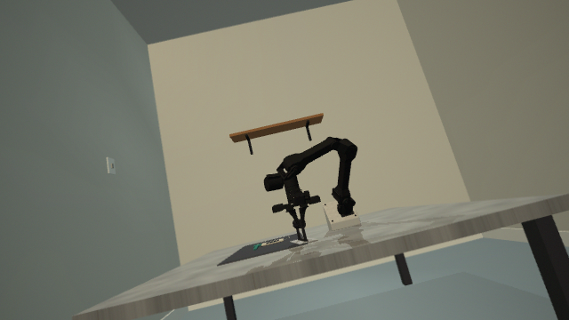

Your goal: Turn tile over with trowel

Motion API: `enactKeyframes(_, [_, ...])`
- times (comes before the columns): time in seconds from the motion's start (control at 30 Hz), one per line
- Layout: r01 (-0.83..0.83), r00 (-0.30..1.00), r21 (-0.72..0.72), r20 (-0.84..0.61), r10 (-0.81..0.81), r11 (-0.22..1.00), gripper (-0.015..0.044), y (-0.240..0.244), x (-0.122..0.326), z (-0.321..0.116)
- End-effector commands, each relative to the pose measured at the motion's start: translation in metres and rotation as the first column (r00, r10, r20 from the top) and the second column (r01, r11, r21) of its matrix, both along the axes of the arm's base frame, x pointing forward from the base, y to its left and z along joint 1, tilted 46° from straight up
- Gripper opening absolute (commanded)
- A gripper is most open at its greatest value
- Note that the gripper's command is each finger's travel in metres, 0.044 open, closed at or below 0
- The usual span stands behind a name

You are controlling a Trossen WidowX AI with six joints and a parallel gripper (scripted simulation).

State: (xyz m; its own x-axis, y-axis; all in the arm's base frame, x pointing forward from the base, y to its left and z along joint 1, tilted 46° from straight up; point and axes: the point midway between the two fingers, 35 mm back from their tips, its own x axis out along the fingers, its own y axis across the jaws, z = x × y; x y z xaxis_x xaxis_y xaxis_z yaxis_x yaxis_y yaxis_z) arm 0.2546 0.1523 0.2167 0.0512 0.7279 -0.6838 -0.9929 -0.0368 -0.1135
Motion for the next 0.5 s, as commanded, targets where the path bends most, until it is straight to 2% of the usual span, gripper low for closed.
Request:
enactKeyframes(0.0, [-0.001, 1.000, 0.000, 0.003, 0.001, 1.000, 0.0100, -0.001, 0.010, 0.004])
enactKeyframes(0.47, [0.000, 1.000, -0.003, 0.002, 0.000, 1.000, 0.0100, -0.007, 0.057, 0.017])
